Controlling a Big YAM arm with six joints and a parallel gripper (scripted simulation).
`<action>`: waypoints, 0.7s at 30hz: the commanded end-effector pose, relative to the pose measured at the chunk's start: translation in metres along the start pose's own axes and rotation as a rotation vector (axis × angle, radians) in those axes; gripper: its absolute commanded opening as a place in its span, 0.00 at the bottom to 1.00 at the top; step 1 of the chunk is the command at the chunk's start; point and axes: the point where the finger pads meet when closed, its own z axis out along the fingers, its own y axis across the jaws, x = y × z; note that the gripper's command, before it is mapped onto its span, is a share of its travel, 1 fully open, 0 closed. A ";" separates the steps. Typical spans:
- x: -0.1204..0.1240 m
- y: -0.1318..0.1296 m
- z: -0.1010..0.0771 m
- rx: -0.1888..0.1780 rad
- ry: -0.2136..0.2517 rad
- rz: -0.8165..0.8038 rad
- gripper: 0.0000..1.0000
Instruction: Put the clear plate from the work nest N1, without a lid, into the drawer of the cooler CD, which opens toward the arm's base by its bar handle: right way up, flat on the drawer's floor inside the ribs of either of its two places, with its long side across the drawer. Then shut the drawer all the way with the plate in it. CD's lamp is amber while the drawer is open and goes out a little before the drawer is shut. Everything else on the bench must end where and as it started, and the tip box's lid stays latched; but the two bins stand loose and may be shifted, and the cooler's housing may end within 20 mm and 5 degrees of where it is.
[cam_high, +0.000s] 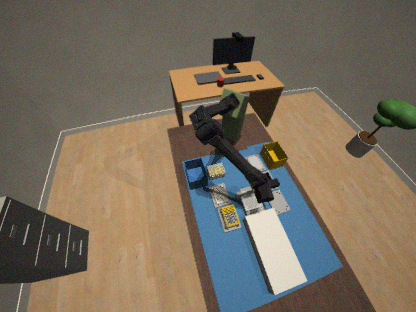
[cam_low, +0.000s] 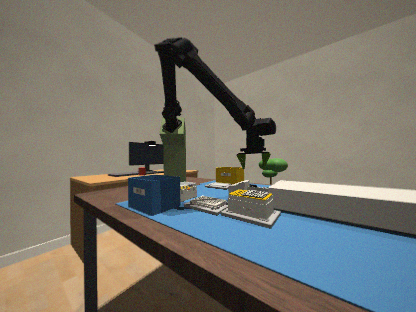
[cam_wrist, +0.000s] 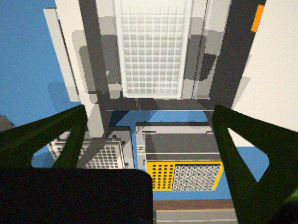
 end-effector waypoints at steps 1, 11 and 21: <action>-0.002 -0.007 -0.007 0.016 -0.006 0.007 1.00; -0.014 0.000 -0.005 0.002 -0.013 -0.009 1.00; -0.014 0.000 -0.005 0.002 -0.013 -0.009 1.00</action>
